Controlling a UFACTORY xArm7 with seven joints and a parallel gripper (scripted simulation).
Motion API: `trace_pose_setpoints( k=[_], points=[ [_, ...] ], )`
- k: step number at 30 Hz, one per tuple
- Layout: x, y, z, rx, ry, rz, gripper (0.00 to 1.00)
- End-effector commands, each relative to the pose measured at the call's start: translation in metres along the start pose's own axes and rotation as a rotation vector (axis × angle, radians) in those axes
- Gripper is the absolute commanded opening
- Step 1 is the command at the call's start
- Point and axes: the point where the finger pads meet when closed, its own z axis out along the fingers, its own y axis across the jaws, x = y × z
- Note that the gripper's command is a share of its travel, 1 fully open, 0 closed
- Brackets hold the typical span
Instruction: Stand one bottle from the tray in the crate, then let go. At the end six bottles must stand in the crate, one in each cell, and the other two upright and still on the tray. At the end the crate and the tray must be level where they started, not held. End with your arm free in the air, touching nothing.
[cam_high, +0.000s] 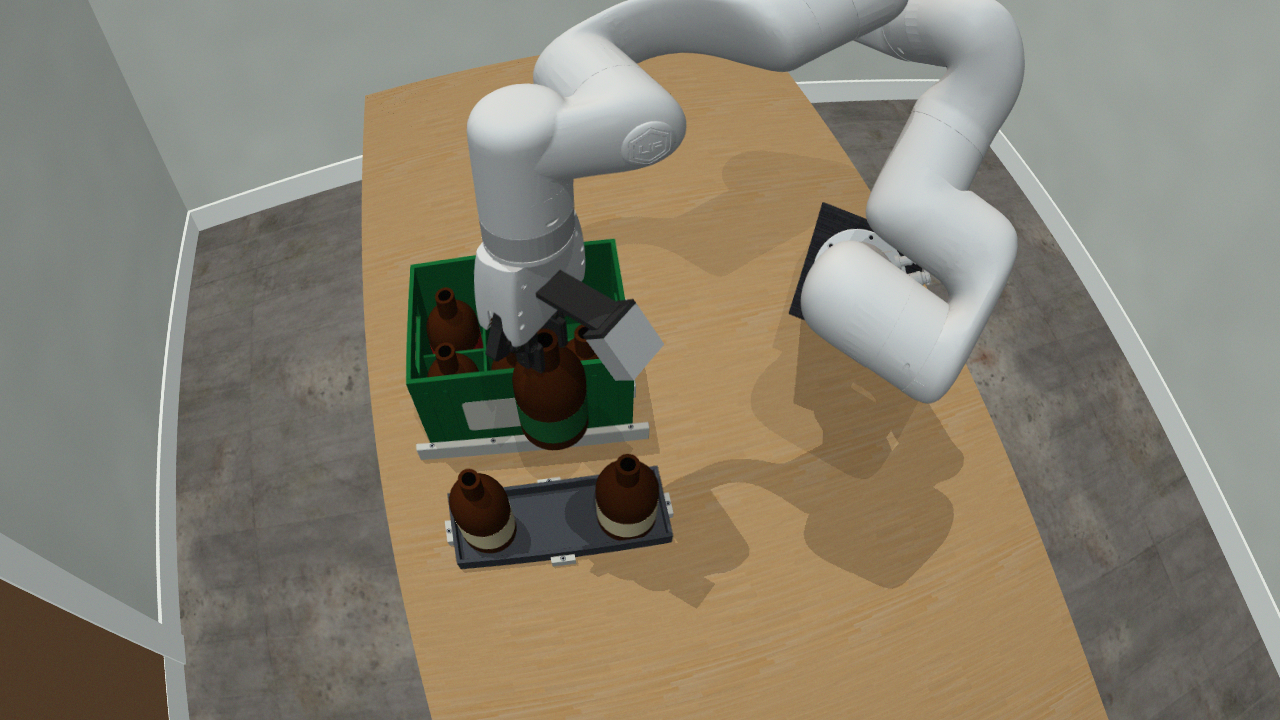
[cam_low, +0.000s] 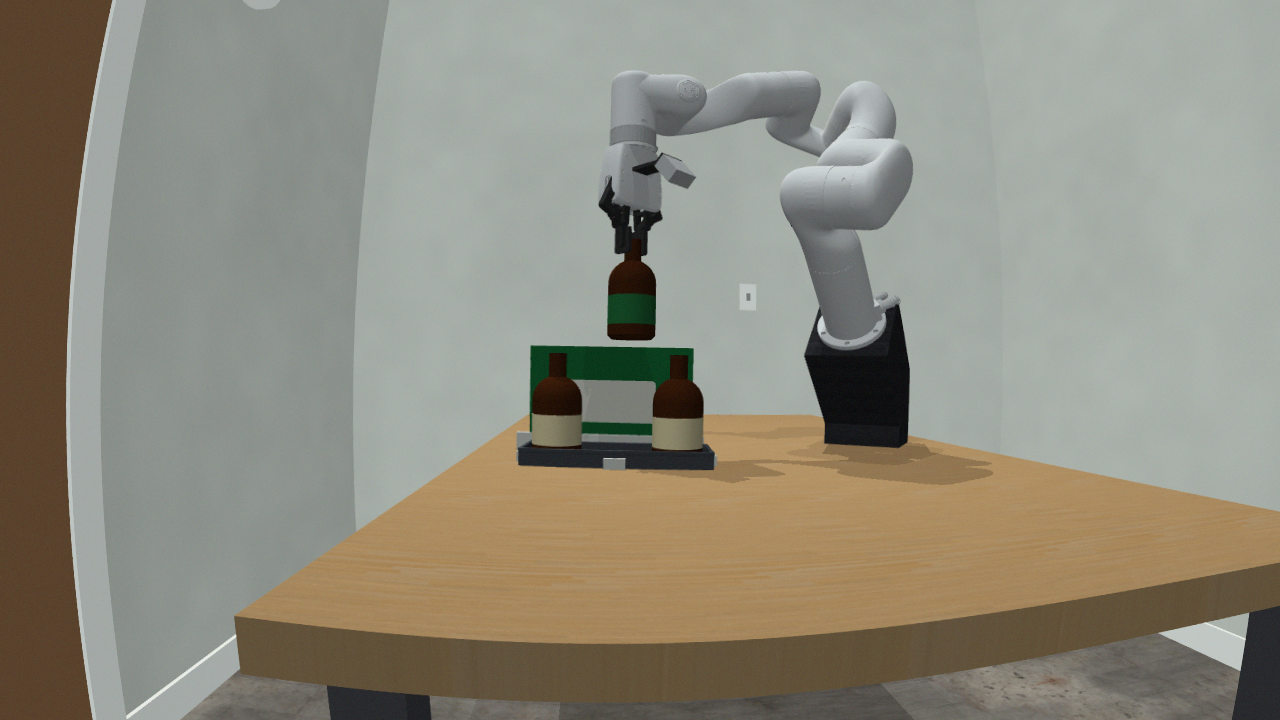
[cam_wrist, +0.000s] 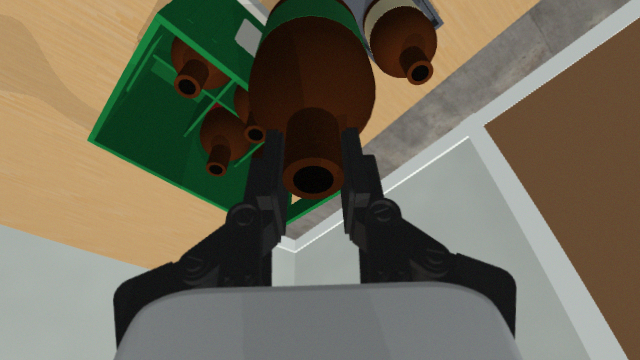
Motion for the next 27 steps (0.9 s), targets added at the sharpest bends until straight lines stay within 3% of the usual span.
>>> trace_pose_setpoints(
  k=[1, 27],
  points=[
    [-0.004, -0.006, -0.001, -0.003, -0.003, 0.001, 0.0],
    [-0.029, -0.052, -0.001, -0.003, -0.003, 0.001, 0.0]
  ],
)
